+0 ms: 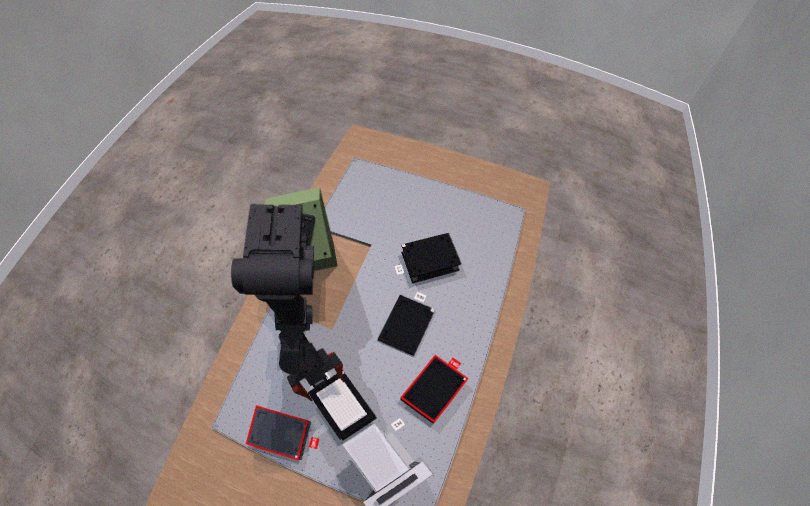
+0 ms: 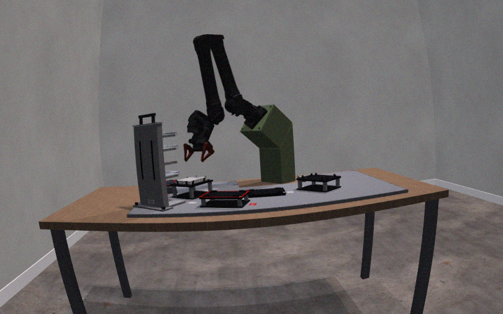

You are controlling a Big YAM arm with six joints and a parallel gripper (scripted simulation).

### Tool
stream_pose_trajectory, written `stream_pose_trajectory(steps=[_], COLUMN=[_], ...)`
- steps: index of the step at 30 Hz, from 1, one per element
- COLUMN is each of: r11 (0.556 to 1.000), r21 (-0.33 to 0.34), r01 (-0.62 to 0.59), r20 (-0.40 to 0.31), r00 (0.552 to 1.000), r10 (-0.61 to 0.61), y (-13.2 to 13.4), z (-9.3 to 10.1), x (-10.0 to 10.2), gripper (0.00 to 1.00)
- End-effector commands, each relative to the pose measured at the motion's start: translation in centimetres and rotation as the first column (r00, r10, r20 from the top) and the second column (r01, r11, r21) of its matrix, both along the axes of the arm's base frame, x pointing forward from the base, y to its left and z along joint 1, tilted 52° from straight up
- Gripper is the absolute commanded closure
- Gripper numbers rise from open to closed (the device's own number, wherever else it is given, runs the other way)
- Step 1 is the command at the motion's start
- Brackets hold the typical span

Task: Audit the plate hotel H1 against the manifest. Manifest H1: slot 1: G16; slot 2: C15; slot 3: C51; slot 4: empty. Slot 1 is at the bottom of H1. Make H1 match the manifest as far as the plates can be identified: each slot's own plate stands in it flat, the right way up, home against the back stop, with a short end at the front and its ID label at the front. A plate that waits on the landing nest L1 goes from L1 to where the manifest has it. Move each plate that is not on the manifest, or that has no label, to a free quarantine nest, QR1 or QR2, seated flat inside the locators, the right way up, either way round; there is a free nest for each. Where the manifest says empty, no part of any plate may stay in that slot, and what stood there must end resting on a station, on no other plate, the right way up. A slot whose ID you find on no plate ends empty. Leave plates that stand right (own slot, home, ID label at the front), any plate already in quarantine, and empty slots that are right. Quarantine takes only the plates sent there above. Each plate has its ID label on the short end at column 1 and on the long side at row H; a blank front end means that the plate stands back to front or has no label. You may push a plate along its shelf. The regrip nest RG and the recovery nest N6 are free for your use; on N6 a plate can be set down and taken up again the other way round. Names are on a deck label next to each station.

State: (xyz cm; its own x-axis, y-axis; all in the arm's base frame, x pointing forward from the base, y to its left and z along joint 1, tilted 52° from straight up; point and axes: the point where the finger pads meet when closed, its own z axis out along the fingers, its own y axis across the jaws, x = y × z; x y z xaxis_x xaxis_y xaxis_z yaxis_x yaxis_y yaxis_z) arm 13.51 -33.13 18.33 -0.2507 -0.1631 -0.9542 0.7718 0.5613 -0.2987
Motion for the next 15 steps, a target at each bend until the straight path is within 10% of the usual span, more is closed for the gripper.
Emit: stream_pose_trajectory(steps=[1, 15], r11=[0.999, 0.953], r21=[0.044, 0.280], r01=[-0.009, 0.118], r20=[-0.063, -0.254], r00=[0.998, 0.966], r10=[0.012, -0.045], y=[-0.2, -2.5], z=[0.4, 2.9], x=[1.3, 3.9], gripper=[0.00, 0.00])
